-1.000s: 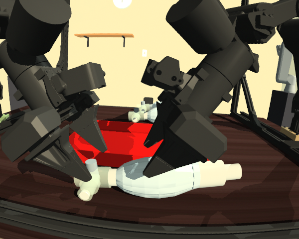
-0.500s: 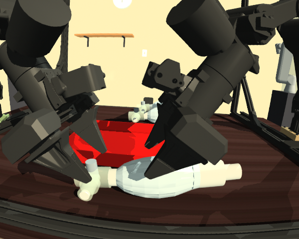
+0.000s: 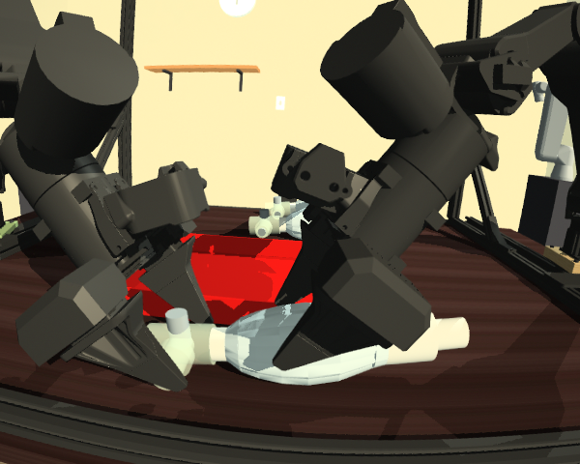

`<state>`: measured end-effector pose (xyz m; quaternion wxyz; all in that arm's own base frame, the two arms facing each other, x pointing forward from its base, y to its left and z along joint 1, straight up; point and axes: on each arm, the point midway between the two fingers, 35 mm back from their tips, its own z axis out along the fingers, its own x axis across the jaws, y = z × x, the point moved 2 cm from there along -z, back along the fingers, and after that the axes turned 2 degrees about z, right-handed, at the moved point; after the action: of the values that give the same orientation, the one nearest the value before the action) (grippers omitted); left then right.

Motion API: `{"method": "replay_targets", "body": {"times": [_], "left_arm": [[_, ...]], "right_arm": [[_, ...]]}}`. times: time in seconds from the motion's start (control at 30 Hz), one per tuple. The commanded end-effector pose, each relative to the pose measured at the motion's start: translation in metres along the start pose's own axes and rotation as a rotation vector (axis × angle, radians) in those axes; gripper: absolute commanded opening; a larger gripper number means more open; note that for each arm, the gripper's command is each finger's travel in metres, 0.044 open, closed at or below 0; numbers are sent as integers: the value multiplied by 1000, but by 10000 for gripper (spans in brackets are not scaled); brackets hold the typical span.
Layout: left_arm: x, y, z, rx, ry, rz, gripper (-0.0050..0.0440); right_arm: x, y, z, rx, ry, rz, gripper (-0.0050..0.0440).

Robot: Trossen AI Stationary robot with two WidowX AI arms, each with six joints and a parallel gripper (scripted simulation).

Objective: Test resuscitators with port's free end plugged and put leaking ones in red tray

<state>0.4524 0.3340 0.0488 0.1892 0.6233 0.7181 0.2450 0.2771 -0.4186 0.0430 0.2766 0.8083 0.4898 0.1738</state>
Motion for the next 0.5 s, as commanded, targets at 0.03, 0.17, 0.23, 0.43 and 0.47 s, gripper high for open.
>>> {"method": "replay_targets", "body": {"times": [0.03, 0.17, 0.23, 0.43, 0.47], "left_arm": [[-2, -15, 14, 20, -12, -5, 440], [-2, -15, 14, 20, -12, -5, 440], [-2, -15, 14, 20, -12, -5, 440], [-3, -14, 15, 13, -8, -4, 440], [-3, -14, 15, 13, -8, -4, 440]], "right_arm": [[3, -18, 16, 24, 13, 10, 409], [3, -18, 16, 24, 13, 10, 409], [3, -18, 16, 24, 13, 10, 409], [3, -19, 17, 9, 6, 4, 409], [3, -19, 17, 9, 6, 4, 409]]}}
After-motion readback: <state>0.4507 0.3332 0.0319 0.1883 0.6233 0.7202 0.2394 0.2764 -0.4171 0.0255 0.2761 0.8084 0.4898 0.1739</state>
